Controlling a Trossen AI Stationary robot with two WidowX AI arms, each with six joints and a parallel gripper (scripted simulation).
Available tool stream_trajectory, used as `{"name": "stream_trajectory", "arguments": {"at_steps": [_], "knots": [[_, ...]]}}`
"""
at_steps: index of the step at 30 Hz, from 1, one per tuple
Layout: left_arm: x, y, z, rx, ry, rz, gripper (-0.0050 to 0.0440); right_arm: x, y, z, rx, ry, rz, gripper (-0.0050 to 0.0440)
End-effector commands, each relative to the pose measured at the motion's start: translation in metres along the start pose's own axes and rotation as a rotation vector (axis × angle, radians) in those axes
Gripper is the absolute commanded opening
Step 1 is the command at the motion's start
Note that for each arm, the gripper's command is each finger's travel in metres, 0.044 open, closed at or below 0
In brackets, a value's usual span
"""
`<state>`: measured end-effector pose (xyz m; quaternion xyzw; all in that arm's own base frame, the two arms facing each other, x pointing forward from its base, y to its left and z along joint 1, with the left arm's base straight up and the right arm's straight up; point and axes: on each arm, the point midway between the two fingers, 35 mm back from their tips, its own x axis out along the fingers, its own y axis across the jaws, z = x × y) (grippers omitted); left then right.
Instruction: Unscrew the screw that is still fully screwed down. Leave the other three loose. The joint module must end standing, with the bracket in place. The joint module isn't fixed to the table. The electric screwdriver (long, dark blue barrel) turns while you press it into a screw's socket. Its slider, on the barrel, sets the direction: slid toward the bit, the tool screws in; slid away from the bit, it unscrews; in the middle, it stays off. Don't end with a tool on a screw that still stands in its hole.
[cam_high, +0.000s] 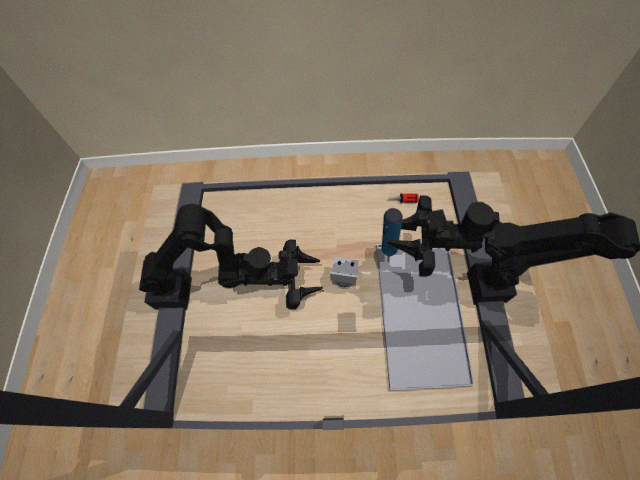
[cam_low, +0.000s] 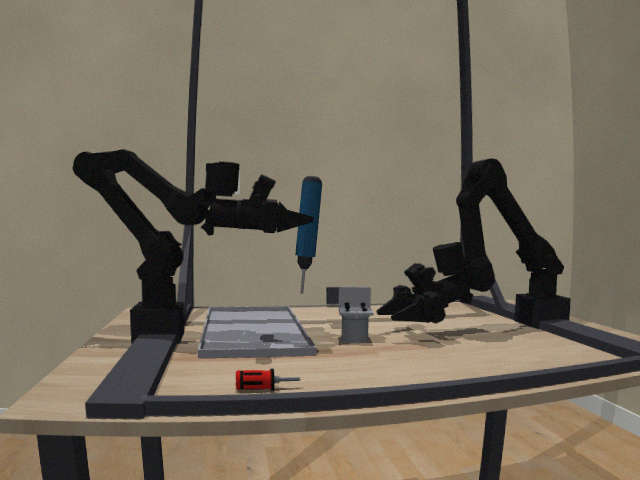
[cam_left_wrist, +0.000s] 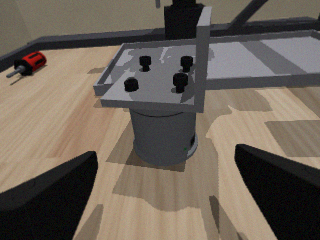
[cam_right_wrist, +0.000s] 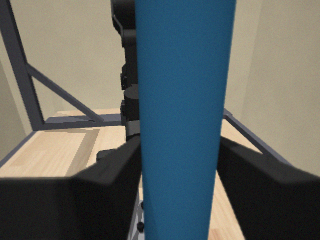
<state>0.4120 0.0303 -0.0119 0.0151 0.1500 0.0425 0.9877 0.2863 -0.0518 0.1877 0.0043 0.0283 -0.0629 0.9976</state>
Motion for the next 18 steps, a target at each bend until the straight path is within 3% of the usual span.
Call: {"name": "stream_trajectory", "arguments": {"at_steps": [1, 14, 18], "knots": [[0.007, 0.001, 0.006, -0.045, -0.037, -0.018, 0.0385, 0.001, 0.0, 0.023, -0.008, -0.065, 0.003, 0.0163], [0.068, 0.001, 0.01, -0.041, -0.04, -0.017, 0.0385, 0.001, 0.0, 0.023, -0.008, -0.065, 0.003, 0.0163], [0.074, 0.0, 0.011, -0.041, -0.041, -0.017, 0.0385, 0.001, 0.0, 0.023, -0.008, -0.065, 0.003, 0.0163]]}}
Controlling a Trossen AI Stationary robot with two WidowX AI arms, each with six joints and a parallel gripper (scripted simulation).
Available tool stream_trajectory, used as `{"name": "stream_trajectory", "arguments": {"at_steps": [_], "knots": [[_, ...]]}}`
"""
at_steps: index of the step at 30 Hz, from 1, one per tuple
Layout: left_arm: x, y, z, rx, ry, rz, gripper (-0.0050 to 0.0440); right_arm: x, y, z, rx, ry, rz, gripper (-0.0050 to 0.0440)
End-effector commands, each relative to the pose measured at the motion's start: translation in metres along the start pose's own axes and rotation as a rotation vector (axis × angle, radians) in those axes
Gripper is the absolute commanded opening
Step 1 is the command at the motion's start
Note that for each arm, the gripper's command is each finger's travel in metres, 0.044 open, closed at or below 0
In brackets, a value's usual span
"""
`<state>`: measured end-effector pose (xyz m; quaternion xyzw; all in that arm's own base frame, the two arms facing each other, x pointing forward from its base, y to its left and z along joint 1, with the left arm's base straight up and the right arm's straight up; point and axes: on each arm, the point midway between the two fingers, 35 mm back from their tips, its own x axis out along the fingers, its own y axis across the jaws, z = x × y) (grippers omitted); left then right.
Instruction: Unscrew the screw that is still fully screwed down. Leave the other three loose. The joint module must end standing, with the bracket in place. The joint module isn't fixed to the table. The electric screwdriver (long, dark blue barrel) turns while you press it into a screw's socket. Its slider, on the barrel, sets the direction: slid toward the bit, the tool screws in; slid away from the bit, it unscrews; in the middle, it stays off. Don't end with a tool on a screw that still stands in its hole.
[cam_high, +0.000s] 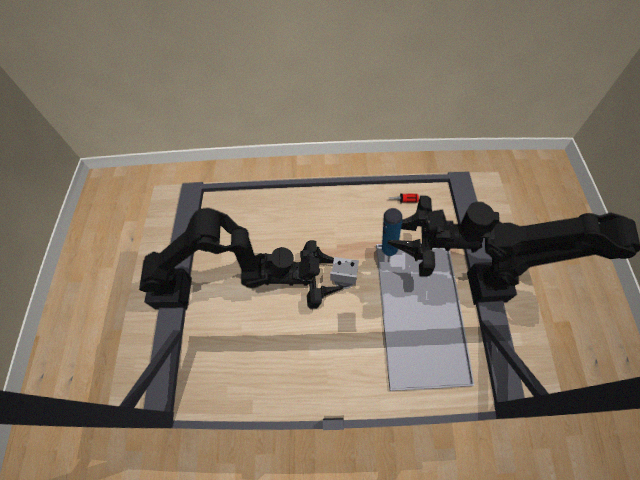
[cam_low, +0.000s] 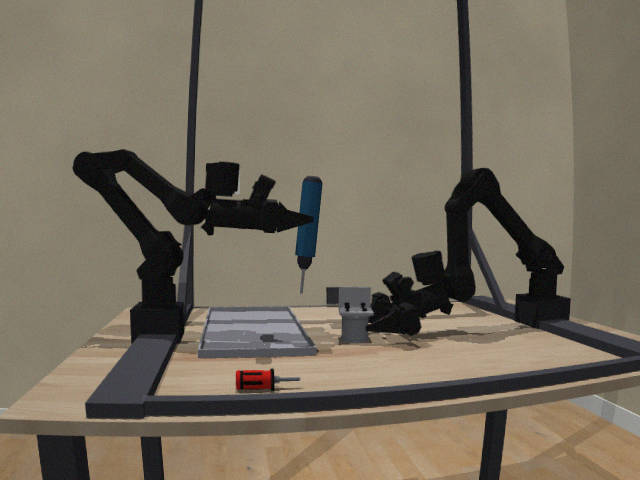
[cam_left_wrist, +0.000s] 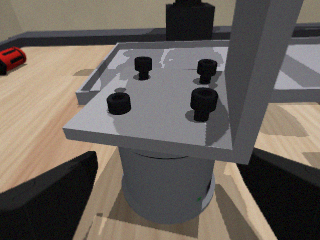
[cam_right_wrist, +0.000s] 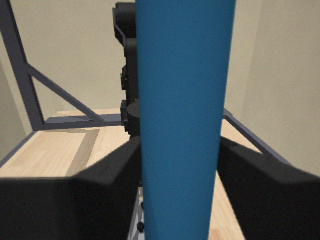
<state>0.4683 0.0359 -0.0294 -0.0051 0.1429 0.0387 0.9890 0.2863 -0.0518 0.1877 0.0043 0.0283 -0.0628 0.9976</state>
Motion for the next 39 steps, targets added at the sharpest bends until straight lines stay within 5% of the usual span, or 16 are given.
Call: {"name": "stream_trajectory", "arguments": {"at_steps": [1, 8, 12, 26, 28, 39], "knots": [[0.017, 0.0, 0.011, -0.002, -0.028, -0.004, 0.0385, 0.001, 0.0, 0.023, -0.008, -0.065, 0.003, 0.0163], [0.019, 0.0, 0.011, -0.002, -0.028, -0.004, 0.0385, 0.001, 0.0, 0.023, -0.008, -0.065, 0.003, 0.0163], [0.017, 0.0, 0.008, -0.002, -0.022, -0.004, 0.0302, 0.004, 0.0, 0.028, -0.009, -0.074, 0.003, 0.0163], [0.016, -0.001, 0.015, -0.001, -0.039, -0.003, 0.0204, 0.037, 0.0, 0.023, -0.01, -0.103, 0.001, 0.0163], [0.016, -0.001, 0.015, -0.001, -0.039, -0.003, 0.024, 0.04, 0.0, 0.018, -0.009, -0.098, 0.0, 0.0163], [0.016, -0.001, 0.015, 0.0, -0.037, -0.004, 0.024, 0.062, 0.0, 0.02, -0.012, -0.134, 0.0, 0.0163]]}}
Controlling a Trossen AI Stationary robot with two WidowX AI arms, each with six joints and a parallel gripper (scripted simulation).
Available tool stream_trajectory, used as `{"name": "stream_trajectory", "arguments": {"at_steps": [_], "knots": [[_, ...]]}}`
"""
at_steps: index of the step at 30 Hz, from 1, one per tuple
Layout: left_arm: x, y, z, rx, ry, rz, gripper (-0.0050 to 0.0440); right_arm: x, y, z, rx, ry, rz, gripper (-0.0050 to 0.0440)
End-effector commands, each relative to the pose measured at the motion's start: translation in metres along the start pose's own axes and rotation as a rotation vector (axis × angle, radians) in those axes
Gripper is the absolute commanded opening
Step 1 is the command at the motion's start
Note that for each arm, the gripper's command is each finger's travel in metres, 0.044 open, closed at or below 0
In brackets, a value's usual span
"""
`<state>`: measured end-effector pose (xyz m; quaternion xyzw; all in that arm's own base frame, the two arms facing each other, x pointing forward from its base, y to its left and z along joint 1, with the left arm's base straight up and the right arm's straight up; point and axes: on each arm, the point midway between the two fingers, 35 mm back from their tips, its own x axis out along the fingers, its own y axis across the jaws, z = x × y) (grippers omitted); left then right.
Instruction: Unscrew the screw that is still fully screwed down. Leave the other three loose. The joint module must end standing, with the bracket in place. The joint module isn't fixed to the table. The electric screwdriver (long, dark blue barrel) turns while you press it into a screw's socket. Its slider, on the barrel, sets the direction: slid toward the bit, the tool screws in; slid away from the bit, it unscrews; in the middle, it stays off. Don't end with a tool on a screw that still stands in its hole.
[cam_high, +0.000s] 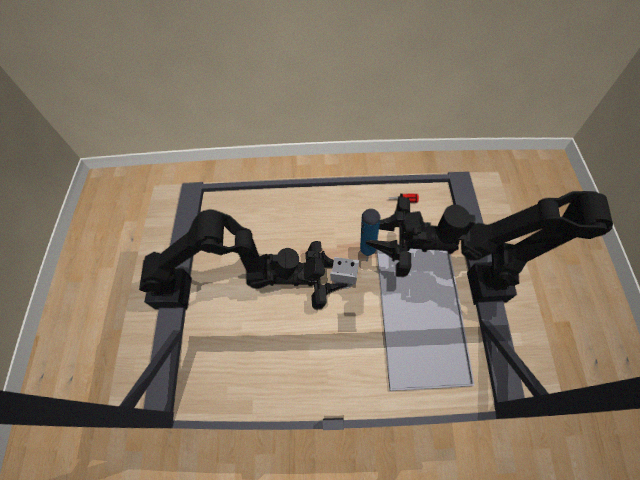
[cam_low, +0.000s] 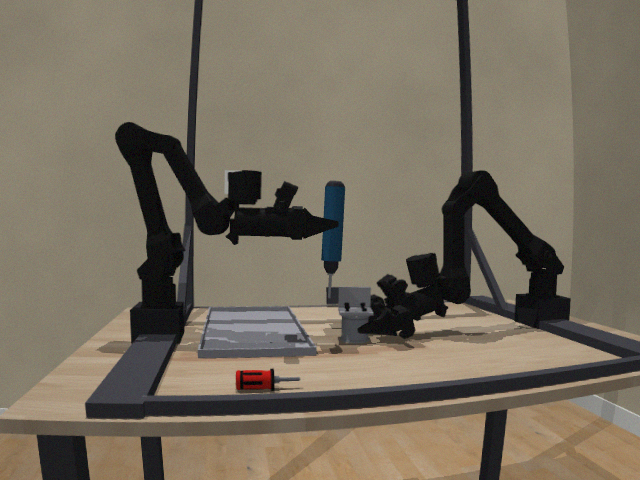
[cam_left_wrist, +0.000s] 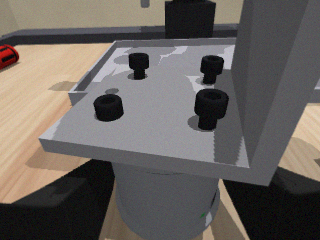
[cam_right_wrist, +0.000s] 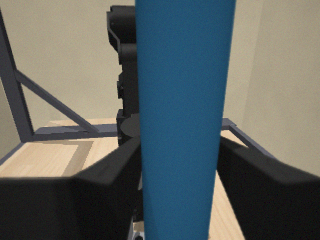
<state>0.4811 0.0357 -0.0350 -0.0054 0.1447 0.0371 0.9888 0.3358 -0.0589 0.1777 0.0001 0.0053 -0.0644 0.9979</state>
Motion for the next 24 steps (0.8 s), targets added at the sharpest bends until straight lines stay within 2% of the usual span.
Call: {"name": "stream_trajectory", "arguments": {"at_steps": [1, 24], "knots": [[0.0019, 0.0002, 0.0167, 0.0, -0.04, -0.001, 0.024, 0.0128, 0.0006, 0.0262, -0.006, -0.087, 0.003, 0.0163], [0.0019, 0.0002, 0.0167, 0.0, -0.04, -0.001, 0.024, 0.014, 0.0001, 0.026, -0.006, -0.087, 0.003, 0.0163]]}}
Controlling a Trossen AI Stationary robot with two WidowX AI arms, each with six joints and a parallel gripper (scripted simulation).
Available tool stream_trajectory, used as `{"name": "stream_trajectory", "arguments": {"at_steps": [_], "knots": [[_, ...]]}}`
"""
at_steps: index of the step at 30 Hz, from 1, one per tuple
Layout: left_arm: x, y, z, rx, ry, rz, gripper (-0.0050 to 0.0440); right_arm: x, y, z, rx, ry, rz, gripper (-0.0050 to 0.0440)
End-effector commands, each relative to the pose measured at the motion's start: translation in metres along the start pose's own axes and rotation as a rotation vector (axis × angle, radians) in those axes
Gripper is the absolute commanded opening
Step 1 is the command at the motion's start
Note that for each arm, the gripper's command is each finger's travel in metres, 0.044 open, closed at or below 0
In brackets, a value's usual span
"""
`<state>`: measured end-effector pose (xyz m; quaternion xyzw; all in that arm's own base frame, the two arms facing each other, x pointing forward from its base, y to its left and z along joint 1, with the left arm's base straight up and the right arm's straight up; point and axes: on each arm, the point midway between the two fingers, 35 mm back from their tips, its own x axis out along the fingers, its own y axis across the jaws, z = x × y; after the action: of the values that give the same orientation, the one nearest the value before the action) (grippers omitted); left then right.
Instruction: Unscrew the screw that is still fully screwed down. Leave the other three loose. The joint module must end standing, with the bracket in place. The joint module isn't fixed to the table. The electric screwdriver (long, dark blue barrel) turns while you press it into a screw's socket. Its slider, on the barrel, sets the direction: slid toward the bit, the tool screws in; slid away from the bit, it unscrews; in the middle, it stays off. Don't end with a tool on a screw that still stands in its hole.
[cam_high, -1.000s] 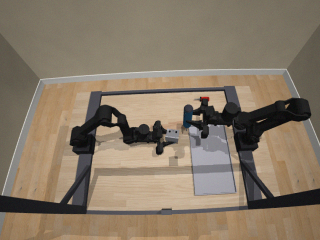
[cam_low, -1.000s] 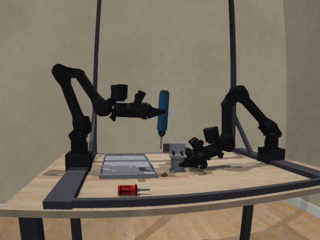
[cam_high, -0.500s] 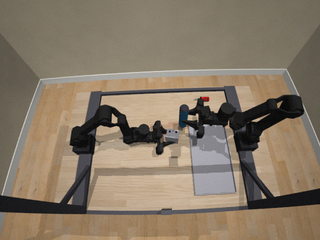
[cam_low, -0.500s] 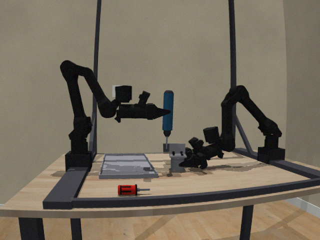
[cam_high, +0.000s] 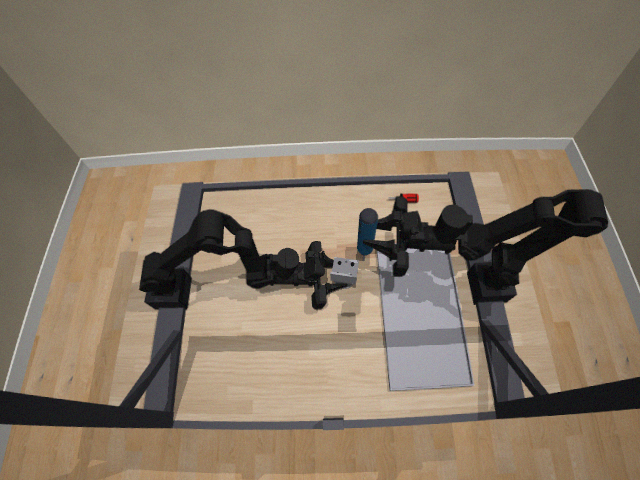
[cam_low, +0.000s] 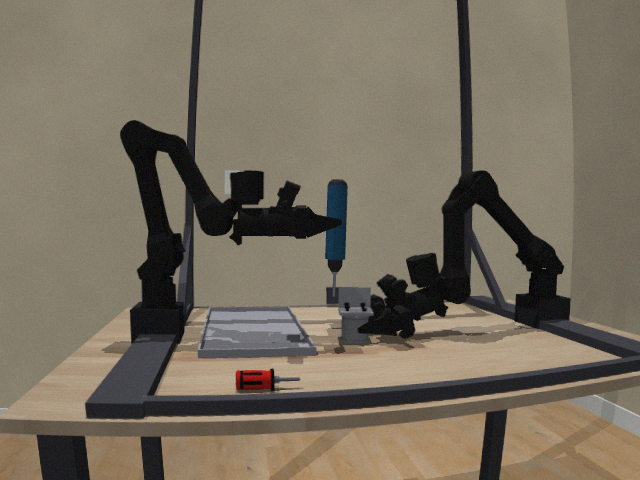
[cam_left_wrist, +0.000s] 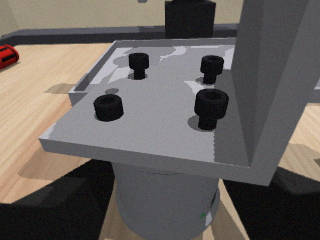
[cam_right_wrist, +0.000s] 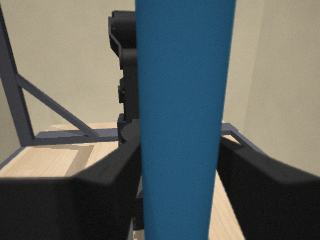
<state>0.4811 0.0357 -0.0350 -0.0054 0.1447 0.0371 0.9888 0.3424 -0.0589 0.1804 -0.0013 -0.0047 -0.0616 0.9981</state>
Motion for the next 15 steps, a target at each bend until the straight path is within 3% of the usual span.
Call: {"name": "stream_trajectory", "arguments": {"at_steps": [1, 15], "knots": [[0.002, 0.0, 0.017, 0.0, -0.04, -0.001, 0.024, 0.009, -0.001, 0.023, -0.005, -0.067, -0.003, 0.0163], [0.002, 0.0, 0.017, 0.0, -0.04, -0.001, 0.024, 0.05, -0.001, 0.021, -0.005, -0.067, -0.003, 0.0163]]}}
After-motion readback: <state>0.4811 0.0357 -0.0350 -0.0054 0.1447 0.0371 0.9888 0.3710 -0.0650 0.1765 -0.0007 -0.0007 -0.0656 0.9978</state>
